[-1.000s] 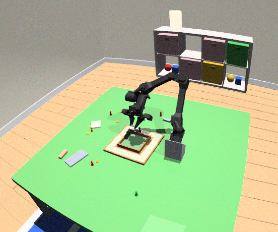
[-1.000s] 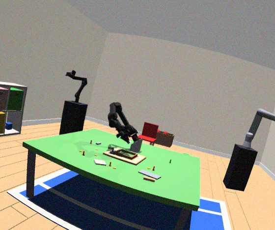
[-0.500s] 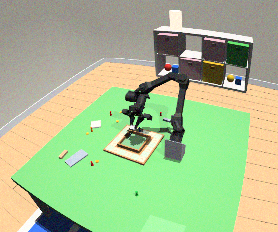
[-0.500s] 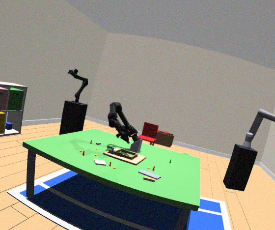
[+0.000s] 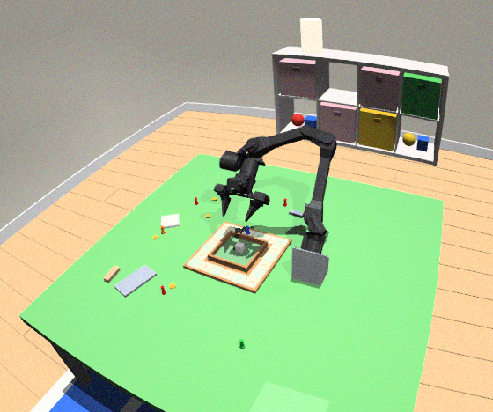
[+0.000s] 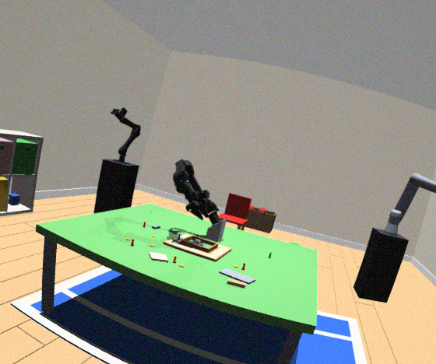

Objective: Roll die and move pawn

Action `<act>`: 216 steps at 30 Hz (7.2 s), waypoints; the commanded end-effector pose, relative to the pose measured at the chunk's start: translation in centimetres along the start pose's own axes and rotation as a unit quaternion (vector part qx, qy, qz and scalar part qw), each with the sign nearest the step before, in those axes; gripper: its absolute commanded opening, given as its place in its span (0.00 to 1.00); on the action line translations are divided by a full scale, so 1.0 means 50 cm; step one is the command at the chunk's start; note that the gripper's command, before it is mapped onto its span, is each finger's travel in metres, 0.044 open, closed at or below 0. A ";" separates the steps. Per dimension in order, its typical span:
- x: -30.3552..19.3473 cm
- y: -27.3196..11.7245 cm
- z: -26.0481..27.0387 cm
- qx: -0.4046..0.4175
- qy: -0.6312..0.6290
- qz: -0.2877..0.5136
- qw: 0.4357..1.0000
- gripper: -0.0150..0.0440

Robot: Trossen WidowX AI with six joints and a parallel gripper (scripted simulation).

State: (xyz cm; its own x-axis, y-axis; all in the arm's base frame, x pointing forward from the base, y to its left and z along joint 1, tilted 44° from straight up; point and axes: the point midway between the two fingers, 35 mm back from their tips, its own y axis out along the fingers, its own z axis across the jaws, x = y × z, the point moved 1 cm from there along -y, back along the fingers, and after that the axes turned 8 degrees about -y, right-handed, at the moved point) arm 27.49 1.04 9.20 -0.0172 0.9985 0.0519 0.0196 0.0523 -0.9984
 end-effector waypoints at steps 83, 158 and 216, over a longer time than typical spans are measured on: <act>-0.296 0.051 0.004 -0.282 0.724 0.283 0.562 0.59; -0.037 0.136 -0.196 -0.273 0.722 0.284 0.568 0.25; -0.004 0.232 -0.235 -0.281 0.726 0.278 0.563 1.00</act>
State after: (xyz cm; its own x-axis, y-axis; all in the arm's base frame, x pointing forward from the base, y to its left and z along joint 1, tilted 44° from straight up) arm 39.46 1.26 -2.74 0.9763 -0.1893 0.1053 -0.0550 -0.6870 -0.7246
